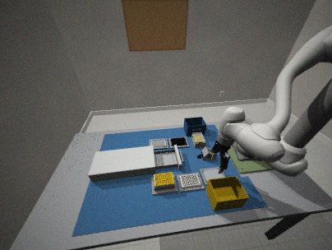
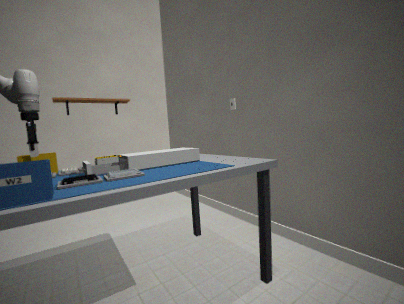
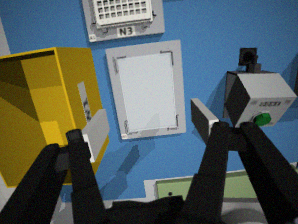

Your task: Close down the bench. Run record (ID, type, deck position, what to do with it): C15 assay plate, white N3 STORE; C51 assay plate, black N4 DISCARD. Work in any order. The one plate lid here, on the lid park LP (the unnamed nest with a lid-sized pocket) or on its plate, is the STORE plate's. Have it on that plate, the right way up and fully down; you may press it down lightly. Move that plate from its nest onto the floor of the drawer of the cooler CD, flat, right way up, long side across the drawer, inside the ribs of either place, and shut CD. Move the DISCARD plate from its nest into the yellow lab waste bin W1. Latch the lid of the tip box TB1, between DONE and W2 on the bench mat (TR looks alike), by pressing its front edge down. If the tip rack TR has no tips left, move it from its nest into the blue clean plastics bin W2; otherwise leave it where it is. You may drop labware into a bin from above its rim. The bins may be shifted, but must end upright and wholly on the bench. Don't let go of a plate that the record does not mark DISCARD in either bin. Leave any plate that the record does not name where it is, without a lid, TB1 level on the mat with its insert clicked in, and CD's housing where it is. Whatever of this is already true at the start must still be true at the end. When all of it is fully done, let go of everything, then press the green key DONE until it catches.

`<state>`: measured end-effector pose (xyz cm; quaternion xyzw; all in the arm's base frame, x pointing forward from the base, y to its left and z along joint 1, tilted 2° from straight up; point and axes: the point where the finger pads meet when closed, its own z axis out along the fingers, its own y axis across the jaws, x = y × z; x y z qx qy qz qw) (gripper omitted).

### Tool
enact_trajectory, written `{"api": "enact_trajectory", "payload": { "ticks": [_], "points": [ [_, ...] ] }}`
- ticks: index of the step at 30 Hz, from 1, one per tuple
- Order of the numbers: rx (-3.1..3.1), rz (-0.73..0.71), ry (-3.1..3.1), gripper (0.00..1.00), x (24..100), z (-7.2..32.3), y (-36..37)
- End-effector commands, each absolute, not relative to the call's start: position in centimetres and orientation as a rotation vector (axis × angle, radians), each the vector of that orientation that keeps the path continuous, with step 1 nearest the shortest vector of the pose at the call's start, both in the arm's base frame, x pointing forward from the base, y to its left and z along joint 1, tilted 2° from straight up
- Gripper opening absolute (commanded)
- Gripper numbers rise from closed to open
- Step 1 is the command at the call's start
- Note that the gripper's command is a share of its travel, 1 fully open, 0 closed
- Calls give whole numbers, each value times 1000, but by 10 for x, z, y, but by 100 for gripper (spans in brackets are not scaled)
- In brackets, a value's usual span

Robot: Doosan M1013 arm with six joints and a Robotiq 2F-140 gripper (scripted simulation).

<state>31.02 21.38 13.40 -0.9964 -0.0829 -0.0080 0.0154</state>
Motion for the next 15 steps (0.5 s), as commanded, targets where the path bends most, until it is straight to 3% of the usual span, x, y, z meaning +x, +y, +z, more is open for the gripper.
{"api": "enact_trajectory", "payload": {
  "ticks": [1, 15],
  "points": [
    [-3100, -25, -258, 66, 310, 130, 214],
    [-3100, -25, -258, 66, 311, 114, 214]
  ]
}}
